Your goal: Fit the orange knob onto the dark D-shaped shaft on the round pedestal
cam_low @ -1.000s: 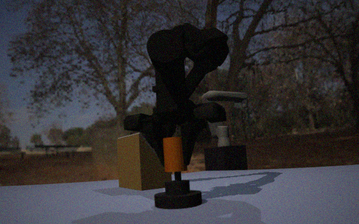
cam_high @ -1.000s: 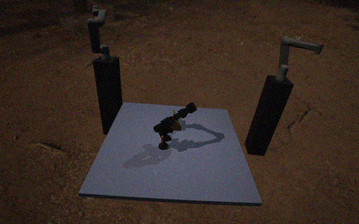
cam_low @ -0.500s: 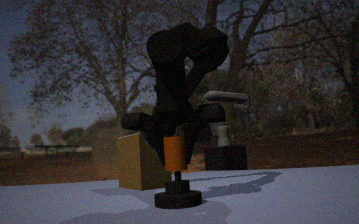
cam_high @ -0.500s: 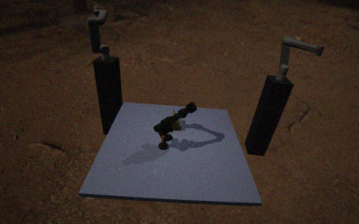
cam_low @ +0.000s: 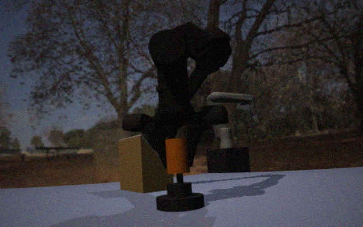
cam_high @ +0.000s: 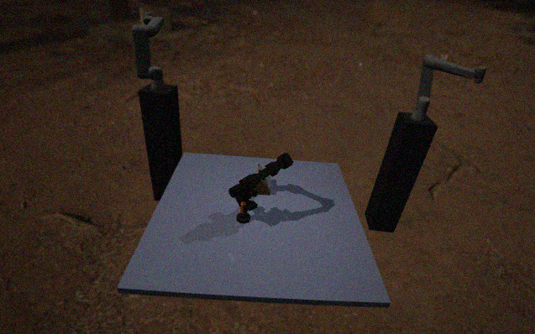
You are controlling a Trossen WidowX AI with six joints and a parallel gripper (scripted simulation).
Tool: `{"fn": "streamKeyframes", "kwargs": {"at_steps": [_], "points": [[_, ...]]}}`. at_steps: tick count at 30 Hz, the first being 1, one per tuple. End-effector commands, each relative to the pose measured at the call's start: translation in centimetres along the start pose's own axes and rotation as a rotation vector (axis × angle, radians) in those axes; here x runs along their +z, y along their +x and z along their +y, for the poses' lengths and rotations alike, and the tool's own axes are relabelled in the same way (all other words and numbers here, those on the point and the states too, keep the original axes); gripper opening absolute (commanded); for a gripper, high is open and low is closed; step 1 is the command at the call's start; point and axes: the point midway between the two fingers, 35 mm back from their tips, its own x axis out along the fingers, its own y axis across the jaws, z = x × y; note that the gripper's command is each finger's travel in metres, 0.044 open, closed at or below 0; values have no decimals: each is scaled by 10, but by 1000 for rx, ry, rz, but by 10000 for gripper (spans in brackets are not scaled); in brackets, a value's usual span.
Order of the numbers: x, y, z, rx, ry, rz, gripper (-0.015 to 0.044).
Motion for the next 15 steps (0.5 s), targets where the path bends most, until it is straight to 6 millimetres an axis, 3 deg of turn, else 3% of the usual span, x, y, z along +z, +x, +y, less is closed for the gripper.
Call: {"fn": "streamKeyframes", "kwargs": {"at_steps": [1, 15], "points": [[-2, -2, 1, -1, -6, 6, 0], [1, -4, 0, -1, -6, 6, 0]]}}
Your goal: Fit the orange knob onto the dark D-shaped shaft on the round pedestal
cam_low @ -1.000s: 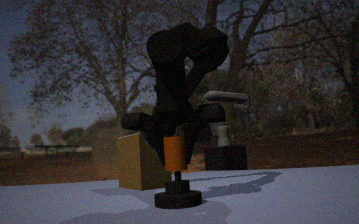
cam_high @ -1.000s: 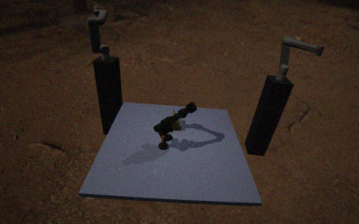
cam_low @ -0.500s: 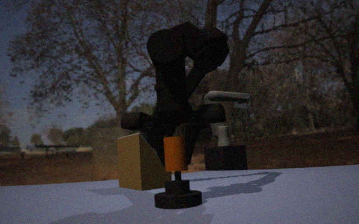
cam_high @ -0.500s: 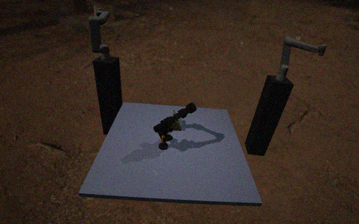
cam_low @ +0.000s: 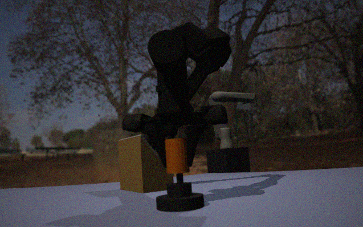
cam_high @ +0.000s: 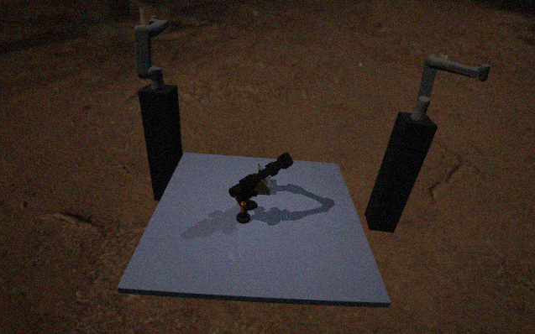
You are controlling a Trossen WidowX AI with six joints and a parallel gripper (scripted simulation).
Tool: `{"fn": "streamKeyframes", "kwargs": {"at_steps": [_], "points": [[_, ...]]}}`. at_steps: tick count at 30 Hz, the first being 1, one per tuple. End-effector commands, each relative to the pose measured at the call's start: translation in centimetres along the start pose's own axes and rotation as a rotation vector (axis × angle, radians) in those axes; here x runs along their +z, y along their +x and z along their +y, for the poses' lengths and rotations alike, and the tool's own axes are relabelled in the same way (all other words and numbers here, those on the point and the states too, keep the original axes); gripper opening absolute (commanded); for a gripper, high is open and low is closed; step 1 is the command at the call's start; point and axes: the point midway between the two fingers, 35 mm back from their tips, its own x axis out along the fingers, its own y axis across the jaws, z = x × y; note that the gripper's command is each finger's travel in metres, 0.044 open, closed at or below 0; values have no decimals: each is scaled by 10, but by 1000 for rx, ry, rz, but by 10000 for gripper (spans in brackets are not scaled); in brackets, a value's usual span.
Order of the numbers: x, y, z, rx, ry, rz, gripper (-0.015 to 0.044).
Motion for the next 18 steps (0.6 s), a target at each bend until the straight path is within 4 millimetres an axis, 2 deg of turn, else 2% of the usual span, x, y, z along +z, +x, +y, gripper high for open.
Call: {"fn": "streamKeyframes", "kwargs": {"at_steps": [1, 18], "points": [[-1, -4, -1, 0, -6, 9, 0], [-2, 2, -1, 0, -6, 9, 0]]}}
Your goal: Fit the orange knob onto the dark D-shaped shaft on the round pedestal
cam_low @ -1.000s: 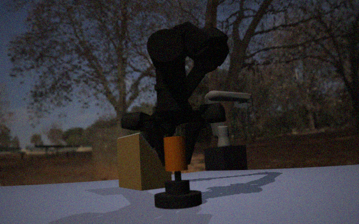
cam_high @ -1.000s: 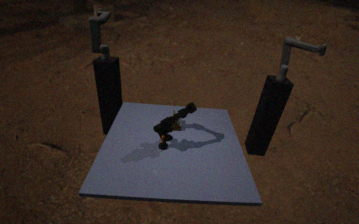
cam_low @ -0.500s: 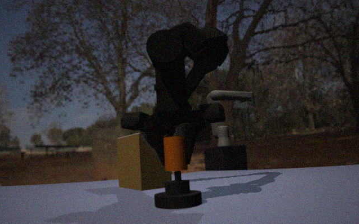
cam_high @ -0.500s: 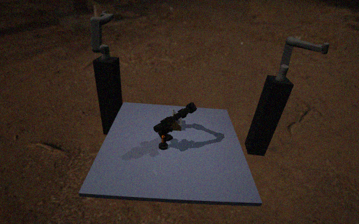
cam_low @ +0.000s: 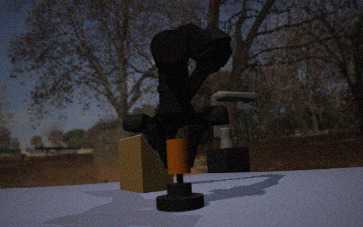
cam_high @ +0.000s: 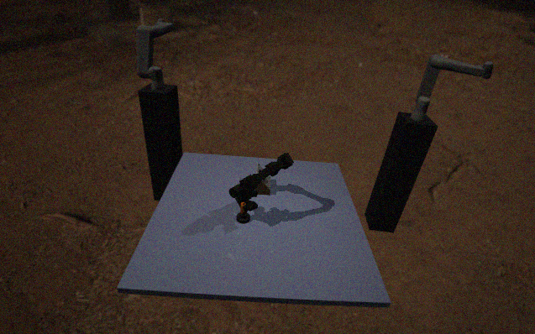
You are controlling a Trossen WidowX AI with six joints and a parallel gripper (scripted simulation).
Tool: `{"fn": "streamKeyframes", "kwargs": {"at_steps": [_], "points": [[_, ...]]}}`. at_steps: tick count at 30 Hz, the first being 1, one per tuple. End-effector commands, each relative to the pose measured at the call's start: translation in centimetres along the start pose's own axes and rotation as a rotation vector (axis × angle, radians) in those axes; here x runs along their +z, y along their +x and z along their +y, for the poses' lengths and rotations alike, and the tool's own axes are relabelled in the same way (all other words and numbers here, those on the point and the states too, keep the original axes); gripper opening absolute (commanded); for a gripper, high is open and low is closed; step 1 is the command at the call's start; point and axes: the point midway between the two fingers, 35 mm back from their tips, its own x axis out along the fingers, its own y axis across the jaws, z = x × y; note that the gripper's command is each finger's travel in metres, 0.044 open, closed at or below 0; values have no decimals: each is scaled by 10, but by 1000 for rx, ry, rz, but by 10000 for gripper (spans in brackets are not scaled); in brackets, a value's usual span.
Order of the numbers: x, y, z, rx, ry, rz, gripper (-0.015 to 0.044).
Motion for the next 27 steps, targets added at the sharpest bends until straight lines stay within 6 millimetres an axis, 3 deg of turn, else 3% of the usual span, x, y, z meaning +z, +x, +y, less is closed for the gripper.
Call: {"fn": "streamKeyframes", "kwargs": {"at_steps": [1, 9, 13, 27], "points": [[-1, 0, 1, -3, 7, 2, 0], [1, -5, 4, -2, 7, 2, 0], [1, -5, 4, -2, 94, 2, 0], [1, -5, 2, -3, 956, 1, 0]]}}
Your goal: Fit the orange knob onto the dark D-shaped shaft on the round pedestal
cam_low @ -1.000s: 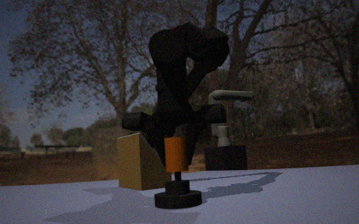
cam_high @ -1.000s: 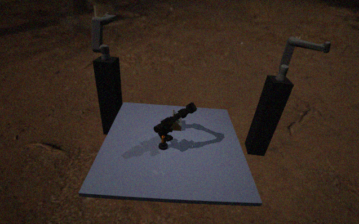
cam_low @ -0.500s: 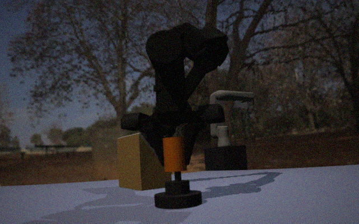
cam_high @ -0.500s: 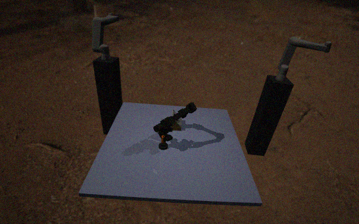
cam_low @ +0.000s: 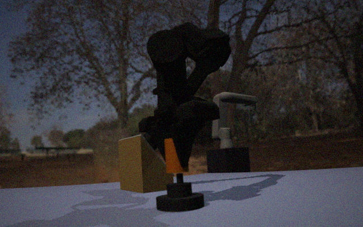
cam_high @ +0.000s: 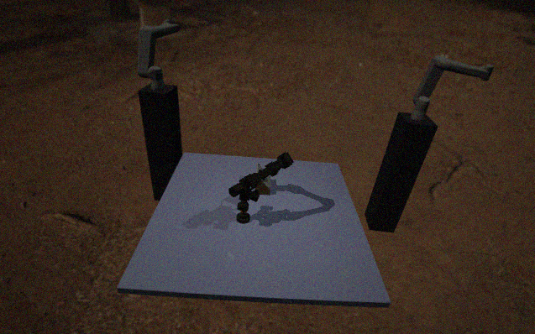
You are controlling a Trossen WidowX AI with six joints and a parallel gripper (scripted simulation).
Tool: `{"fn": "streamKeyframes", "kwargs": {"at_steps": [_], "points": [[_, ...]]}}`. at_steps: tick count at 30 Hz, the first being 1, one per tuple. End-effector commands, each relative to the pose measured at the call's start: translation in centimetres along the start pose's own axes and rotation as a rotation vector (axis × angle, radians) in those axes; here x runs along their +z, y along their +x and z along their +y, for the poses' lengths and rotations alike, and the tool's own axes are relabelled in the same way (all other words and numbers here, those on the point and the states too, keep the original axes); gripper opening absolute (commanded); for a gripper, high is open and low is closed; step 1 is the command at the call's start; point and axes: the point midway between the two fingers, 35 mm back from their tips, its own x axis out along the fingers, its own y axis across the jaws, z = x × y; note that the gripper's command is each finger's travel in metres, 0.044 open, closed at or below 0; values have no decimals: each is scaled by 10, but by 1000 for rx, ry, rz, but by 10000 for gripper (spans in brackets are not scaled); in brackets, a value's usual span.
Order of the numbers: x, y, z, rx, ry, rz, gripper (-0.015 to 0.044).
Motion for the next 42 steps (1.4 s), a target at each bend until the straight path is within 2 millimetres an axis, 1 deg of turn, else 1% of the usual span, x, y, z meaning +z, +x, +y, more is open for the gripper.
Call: {"fn": "streamKeyframes", "kwargs": {"at_steps": [1, 23, 25, 42], "points": [[0, -2, -2, -6, 286, 5, 0], [-3, -3, -4, -9, 1736, 0, 0], [-3, -3, -3, -9, 1781, 0, 0], [-2, -1, 0, -9, 1781, 0, 0]]}}
